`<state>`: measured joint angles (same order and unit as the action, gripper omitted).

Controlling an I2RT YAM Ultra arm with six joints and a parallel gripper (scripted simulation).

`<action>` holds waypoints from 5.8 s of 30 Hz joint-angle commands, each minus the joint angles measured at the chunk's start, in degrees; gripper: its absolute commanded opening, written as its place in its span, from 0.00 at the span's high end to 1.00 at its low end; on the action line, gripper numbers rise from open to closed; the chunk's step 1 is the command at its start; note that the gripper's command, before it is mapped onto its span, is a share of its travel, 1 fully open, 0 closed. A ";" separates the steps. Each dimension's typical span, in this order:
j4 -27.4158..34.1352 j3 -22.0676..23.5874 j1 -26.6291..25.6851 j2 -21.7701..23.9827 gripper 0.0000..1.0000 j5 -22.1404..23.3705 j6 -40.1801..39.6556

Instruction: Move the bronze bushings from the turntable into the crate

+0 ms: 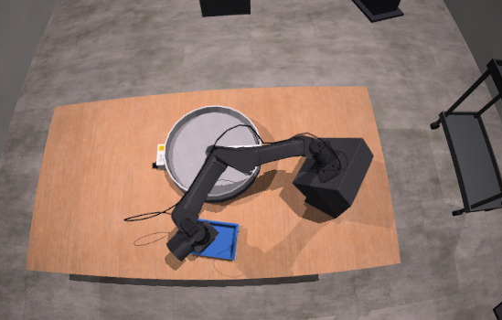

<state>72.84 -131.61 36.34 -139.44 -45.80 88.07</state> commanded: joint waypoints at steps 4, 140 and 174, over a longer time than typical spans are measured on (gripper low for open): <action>1.34 -1.90 2.51 2.06 1.00 -0.72 0.34; -15.27 9.69 -2.85 1.54 1.00 0.94 -7.65; -15.32 9.04 -2.91 1.88 1.00 0.77 -7.70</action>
<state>58.04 -121.71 31.33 -138.93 -44.86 80.68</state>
